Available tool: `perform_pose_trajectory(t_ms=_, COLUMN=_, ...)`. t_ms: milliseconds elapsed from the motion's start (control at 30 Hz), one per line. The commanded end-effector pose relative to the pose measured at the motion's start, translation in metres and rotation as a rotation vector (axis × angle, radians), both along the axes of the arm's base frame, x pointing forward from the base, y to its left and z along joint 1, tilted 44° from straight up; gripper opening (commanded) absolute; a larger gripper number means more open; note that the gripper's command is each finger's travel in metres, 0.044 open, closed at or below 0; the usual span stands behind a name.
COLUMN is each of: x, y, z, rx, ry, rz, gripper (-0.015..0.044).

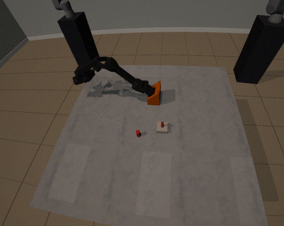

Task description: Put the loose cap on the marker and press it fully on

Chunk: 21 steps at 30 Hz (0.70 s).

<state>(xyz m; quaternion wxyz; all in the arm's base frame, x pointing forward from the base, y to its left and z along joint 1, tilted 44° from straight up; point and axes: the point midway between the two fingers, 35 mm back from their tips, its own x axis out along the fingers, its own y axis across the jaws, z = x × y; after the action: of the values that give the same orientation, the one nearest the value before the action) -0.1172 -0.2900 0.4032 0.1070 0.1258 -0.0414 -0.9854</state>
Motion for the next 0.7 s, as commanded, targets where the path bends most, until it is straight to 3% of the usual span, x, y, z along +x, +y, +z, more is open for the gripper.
perform_pose_trajectory(t_ms=0, x=0.001, y=-0.001, z=-0.001, rx=0.003, ry=-0.001, rz=0.004, gripper=0.0374)
perform_pose_trajectory(t_ms=167, x=0.033, y=-0.022, z=-0.020, rx=0.108, ry=-0.026, rz=0.146, gripper=0.0243)
perform_pose_trajectory(t_ms=333, x=0.082, y=-0.043, z=-0.047, rx=0.252, ry=-0.039, rz=0.339, gripper=0.0238)
perform_pose_trajectory(t_ms=667, x=0.250, y=-0.035, z=-0.120, rx=0.728, ry=0.134, rz=0.926, gripper=0.0238)
